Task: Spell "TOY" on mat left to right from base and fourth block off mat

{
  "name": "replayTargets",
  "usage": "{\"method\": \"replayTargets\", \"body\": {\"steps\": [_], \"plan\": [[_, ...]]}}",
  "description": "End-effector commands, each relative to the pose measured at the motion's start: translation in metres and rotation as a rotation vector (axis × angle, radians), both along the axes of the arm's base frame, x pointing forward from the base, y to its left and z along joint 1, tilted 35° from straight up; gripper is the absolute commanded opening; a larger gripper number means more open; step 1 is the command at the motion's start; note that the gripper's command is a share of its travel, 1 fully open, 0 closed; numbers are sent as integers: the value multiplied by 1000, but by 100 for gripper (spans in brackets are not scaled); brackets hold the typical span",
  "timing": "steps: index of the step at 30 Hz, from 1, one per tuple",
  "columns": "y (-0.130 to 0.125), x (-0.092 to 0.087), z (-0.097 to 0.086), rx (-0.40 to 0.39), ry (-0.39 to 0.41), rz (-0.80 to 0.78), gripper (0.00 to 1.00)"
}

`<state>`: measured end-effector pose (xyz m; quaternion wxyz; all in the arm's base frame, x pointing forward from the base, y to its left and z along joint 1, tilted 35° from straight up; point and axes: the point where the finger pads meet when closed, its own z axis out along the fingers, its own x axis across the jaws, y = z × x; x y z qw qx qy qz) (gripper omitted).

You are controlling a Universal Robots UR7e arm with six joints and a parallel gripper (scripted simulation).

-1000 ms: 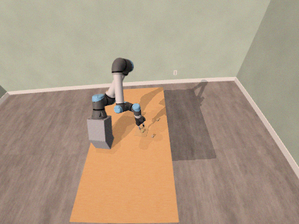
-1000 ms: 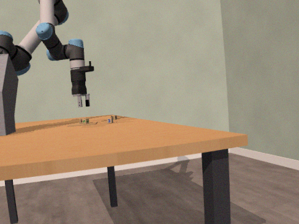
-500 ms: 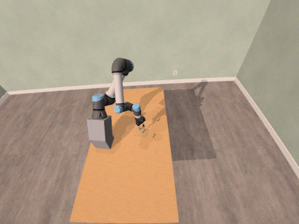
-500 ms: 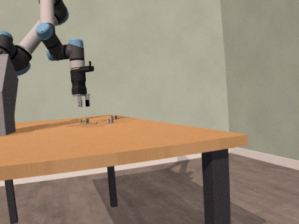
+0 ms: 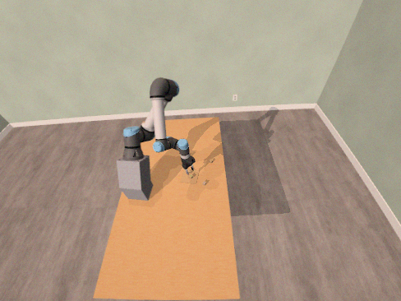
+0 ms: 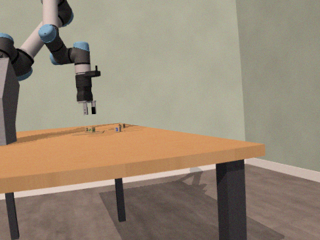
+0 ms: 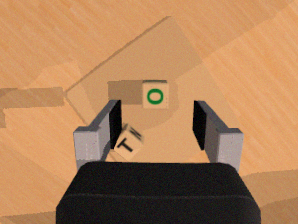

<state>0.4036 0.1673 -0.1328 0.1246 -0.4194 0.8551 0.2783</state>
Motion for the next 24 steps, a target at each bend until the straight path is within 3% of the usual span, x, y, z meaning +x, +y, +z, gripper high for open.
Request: {"method": "replayTargets", "body": {"steps": [1, 24], "plan": [[0, 0, 0, 0, -1, -1, 100], [11, 0, -16, -1, -1, -1, 100]]}}
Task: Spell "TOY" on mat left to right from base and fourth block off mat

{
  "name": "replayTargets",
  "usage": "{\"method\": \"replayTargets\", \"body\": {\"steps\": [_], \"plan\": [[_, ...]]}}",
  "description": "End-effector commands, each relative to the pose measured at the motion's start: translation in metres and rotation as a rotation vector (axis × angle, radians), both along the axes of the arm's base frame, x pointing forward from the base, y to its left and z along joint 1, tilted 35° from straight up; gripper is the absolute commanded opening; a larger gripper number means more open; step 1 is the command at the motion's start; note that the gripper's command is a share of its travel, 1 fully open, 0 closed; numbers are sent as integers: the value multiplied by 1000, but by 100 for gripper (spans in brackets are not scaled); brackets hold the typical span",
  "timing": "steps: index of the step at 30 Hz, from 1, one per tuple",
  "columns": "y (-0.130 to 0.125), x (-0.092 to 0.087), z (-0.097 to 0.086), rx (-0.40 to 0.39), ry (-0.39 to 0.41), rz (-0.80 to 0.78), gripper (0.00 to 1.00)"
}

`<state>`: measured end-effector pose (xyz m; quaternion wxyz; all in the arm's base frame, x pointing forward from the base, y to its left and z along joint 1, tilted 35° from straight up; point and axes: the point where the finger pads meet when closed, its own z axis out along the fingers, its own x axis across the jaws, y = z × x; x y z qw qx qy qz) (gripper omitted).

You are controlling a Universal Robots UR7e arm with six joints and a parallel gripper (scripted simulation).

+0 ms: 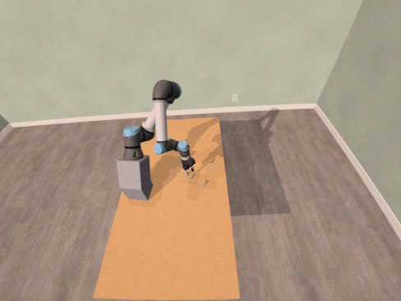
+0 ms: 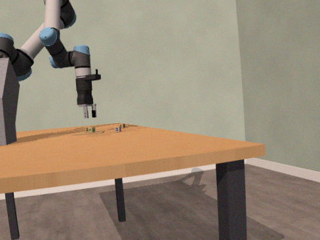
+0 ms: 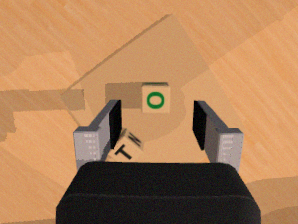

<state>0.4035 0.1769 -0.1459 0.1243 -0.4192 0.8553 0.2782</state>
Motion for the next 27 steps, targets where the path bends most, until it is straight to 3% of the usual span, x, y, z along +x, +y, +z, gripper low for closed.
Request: {"method": "replayTargets", "body": {"steps": [1, 27], "plan": [[3, 0, -4, 0, -1, 0, 100], [21, 0, -28, 0, -1, 0, 100]]}}
